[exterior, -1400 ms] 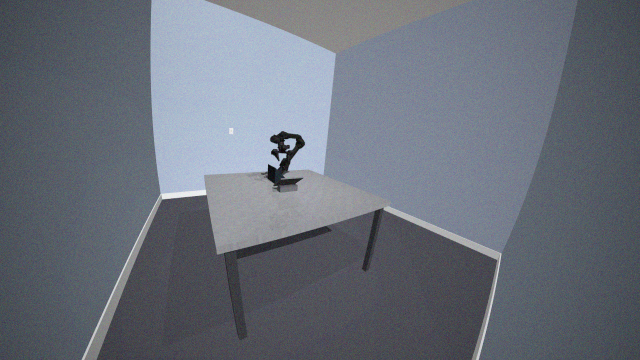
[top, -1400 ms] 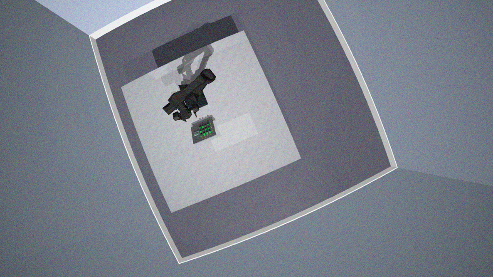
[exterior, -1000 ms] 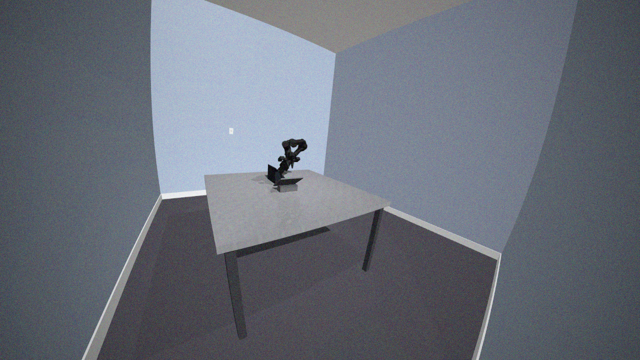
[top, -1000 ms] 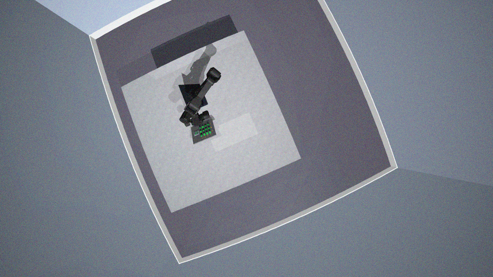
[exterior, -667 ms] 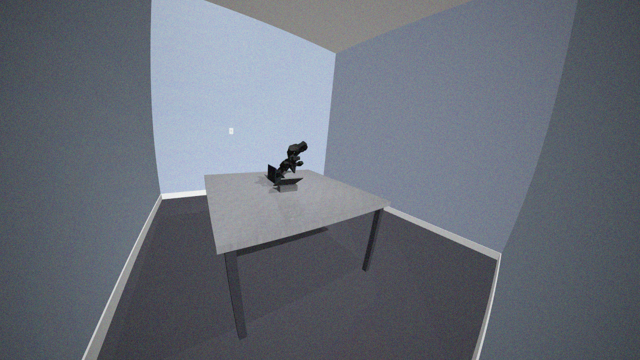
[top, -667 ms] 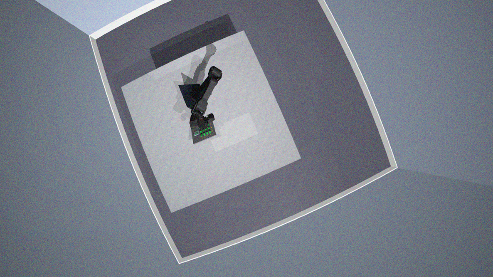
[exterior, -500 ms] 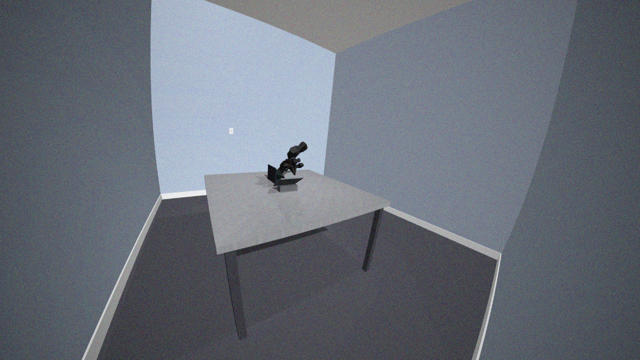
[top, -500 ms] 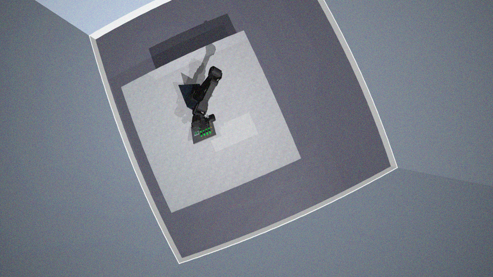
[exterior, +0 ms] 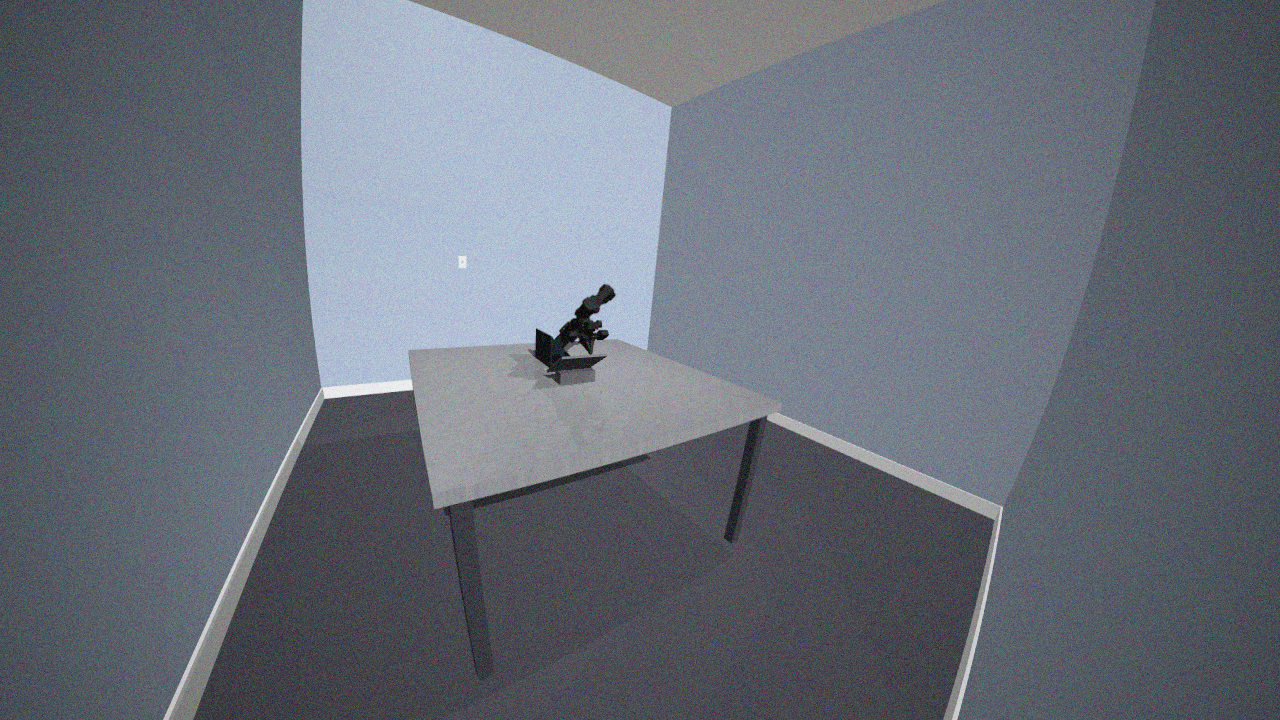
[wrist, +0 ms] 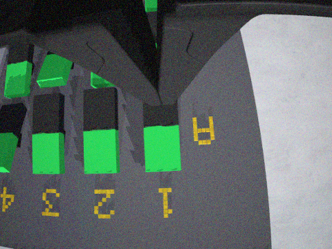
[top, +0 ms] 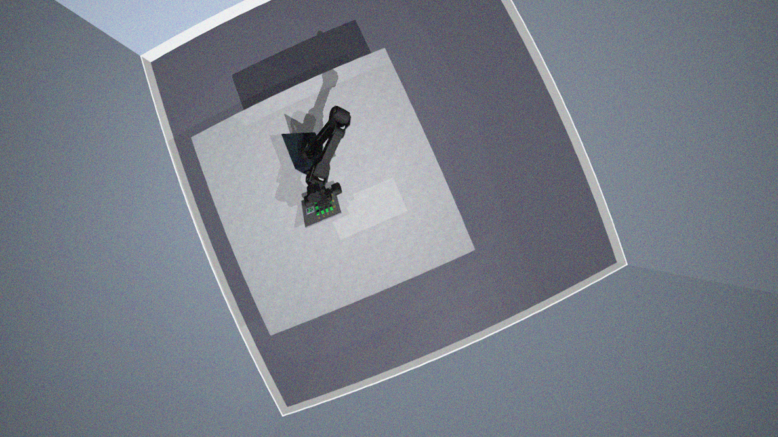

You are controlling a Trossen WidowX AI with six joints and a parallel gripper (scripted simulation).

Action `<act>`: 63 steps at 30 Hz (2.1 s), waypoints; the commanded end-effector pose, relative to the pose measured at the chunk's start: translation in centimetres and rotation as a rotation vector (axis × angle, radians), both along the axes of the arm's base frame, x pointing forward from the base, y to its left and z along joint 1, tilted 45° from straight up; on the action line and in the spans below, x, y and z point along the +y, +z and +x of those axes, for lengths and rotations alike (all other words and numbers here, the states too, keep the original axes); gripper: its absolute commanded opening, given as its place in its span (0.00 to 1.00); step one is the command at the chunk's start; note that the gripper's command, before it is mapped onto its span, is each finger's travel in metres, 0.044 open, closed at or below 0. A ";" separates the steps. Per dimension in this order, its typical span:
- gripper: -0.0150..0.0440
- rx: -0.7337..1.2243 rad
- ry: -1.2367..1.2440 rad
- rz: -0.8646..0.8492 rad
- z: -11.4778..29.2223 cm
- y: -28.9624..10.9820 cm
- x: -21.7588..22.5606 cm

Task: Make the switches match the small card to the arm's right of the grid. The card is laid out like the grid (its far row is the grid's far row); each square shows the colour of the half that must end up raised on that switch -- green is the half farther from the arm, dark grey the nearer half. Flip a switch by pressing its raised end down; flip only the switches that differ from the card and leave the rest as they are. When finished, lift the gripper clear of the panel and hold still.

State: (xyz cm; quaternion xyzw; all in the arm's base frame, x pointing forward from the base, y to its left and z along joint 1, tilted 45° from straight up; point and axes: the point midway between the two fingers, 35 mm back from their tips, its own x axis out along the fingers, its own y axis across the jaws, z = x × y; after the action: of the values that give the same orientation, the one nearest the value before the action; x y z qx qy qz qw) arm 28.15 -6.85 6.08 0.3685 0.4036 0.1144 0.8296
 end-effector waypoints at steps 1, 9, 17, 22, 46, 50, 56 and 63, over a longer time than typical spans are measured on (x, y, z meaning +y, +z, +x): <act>0.25 0.007 -0.004 -0.001 0.2 -0.5 0.2; 0.25 0.007 -0.004 -0.001 0.3 -0.5 0.2; 0.25 0.007 -0.004 -0.001 0.3 -0.5 0.2; 0.25 0.007 -0.004 -0.001 0.3 -0.5 0.3; 0.25 0.007 -0.004 -0.001 0.5 -0.7 0.4; 0.25 0.007 -0.004 -0.001 0.5 -0.7 0.4; 0.25 0.007 -0.004 -0.001 0.6 -0.8 0.5; 0.25 0.008 0.002 0.000 0.2 -0.4 0.1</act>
State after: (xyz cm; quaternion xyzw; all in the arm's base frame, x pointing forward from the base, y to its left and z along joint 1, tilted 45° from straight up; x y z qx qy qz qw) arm 28.64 -6.28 5.37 0.3704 0.4064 0.1147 0.8274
